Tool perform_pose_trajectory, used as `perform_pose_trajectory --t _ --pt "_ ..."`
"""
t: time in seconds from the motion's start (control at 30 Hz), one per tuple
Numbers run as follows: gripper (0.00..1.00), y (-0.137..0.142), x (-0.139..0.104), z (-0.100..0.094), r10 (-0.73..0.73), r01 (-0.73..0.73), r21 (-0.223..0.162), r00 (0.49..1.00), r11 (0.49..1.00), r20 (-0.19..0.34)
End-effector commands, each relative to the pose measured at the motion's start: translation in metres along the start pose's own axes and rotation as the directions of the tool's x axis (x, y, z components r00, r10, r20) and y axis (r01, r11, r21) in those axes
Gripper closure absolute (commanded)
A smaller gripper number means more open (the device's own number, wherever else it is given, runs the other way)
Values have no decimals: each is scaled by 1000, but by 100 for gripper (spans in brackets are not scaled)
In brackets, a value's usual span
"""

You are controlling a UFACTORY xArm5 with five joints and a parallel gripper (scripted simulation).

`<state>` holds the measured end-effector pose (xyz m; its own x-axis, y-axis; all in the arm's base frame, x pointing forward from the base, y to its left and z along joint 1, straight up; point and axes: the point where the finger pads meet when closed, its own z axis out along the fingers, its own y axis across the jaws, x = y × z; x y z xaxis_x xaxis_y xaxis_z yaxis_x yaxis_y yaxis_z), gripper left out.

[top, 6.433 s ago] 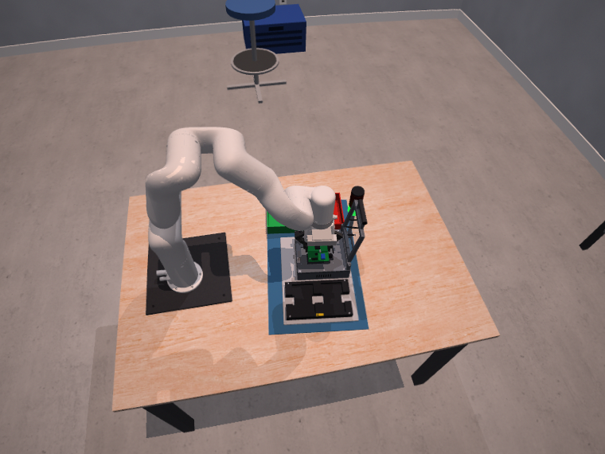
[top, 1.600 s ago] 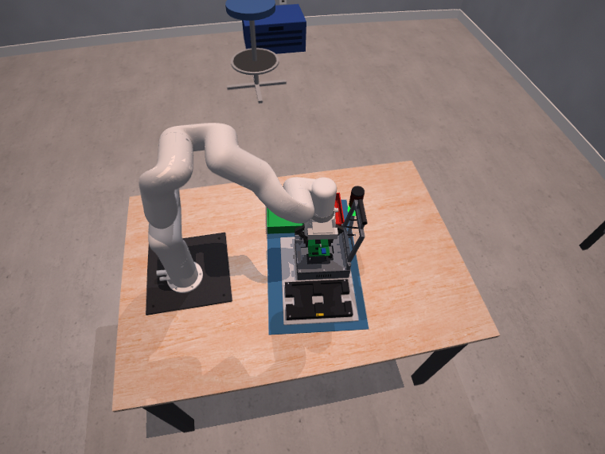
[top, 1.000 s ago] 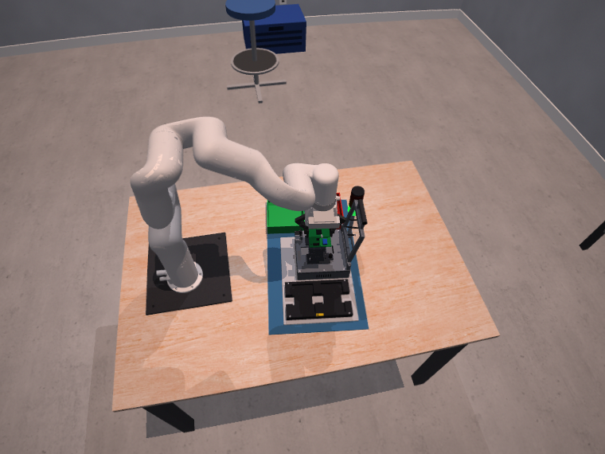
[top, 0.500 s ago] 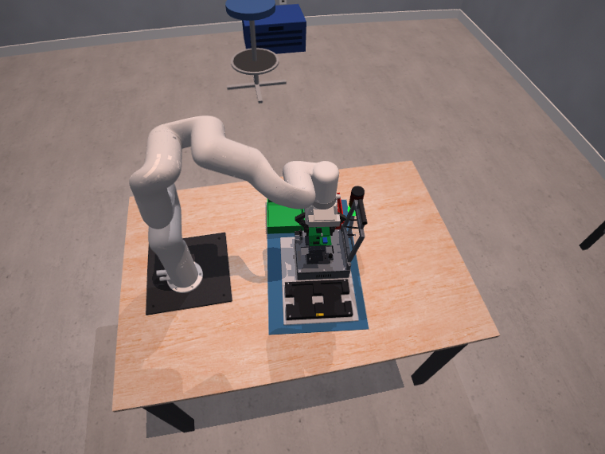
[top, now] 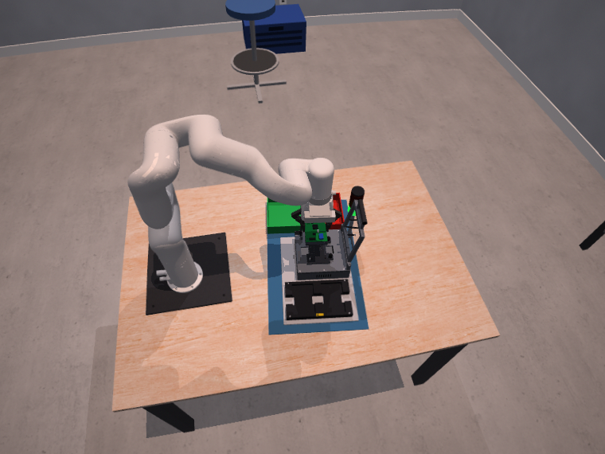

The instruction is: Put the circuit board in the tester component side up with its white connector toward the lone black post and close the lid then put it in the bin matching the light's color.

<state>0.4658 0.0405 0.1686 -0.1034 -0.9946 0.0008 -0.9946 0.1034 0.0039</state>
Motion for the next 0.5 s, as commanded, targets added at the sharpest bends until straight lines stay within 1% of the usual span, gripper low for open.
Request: perform_pose_trajectory --t 0.0,0.3,0.37,0.47 --pt "21 12 -25 6 0 0 4 1000 1000 1" --pt "21 42 -78 23 0 0 3 1000 1000 1" --pt "21 42 -78 23 0 0 3 1000 1000 1" --pt "21 53 -98 29 0 0 3 1000 1000 0"
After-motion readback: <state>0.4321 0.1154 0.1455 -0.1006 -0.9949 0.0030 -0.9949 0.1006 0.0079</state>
